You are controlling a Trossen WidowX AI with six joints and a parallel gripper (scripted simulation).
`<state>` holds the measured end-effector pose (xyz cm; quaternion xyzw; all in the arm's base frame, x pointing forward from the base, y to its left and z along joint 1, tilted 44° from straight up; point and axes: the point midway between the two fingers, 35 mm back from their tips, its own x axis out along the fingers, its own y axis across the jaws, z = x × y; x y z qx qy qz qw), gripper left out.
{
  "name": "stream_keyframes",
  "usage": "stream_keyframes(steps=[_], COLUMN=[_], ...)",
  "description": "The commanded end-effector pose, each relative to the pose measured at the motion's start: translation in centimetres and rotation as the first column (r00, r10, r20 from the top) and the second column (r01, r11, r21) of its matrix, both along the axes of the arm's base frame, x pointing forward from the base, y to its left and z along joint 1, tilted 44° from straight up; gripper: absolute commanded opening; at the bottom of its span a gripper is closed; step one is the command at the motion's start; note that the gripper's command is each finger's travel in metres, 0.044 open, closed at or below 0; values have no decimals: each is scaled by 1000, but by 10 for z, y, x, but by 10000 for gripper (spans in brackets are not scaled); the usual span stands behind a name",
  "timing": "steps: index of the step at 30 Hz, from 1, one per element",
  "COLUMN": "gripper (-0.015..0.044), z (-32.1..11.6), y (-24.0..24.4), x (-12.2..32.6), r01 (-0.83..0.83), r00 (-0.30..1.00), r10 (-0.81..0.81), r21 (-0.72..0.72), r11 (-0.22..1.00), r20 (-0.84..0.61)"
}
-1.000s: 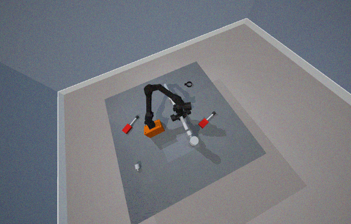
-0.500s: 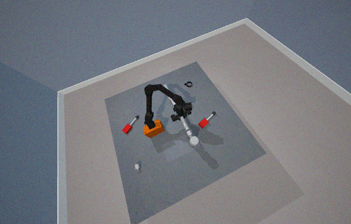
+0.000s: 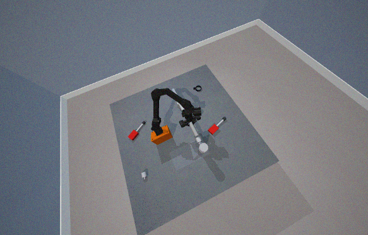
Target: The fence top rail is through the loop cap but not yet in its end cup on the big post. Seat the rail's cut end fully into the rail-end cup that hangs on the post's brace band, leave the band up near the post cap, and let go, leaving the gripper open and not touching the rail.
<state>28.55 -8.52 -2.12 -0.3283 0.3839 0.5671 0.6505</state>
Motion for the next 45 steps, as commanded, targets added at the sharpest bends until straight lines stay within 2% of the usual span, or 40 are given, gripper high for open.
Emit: stream_keyframes(steps=[1, 45], gripper=[0, 0], z=[-2, -16], y=[-1, -13], x=[-2, -3], r01=[6, 5], r00=[1000, 1000], r10=[-6, -5], r21=[-9, 0], r11=[1000, 1000], r20=[-2, -1])
